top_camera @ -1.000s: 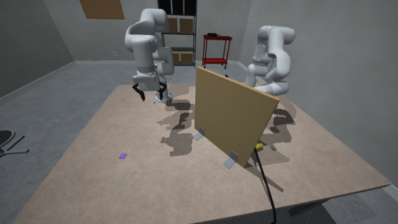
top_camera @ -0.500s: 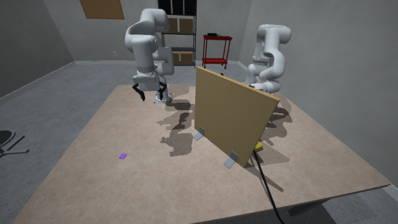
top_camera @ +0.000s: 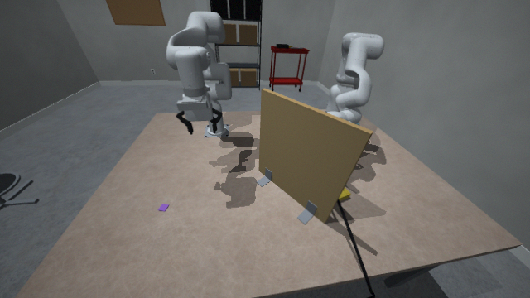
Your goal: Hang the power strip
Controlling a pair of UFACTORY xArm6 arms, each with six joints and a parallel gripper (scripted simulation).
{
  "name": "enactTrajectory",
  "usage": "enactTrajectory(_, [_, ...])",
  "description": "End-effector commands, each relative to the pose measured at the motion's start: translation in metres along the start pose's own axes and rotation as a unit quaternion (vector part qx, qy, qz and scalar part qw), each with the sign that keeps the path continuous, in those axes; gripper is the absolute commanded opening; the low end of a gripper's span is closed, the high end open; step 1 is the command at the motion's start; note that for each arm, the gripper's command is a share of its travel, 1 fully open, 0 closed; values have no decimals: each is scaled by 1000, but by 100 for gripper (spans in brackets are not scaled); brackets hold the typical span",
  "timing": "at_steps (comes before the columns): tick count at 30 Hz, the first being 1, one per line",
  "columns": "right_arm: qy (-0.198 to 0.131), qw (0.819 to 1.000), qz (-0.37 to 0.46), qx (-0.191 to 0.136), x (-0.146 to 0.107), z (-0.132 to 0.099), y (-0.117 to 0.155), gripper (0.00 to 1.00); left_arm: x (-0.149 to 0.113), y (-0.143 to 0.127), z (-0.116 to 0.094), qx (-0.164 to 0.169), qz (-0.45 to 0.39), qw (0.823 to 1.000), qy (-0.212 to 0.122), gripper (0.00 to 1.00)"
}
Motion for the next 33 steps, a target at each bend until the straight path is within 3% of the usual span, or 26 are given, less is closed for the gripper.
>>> enactTrajectory(1, [2, 1000, 0, 0, 1, -2, 0, 100, -1, 2, 12, -26, 31, 999, 31, 0])
enactTrajectory(22, [2, 1000, 0, 0, 1, -2, 0, 100, -10, -22, 34, -38, 106, 985, 133, 0])
enactTrajectory(33, [2, 1000, 0, 0, 1, -2, 0, 100, -9, -19, 33, -39, 100, 986, 125, 0])
Point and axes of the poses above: on each arm, the point where the finger pads meet when closed, its own z axis out along the fingers, its own y axis across the jaws, x = y × z, the point moved 1 cm from there along -z, back along the fingers, and after that the axes turned 6 degrees about -z, right-handed, at the moved point
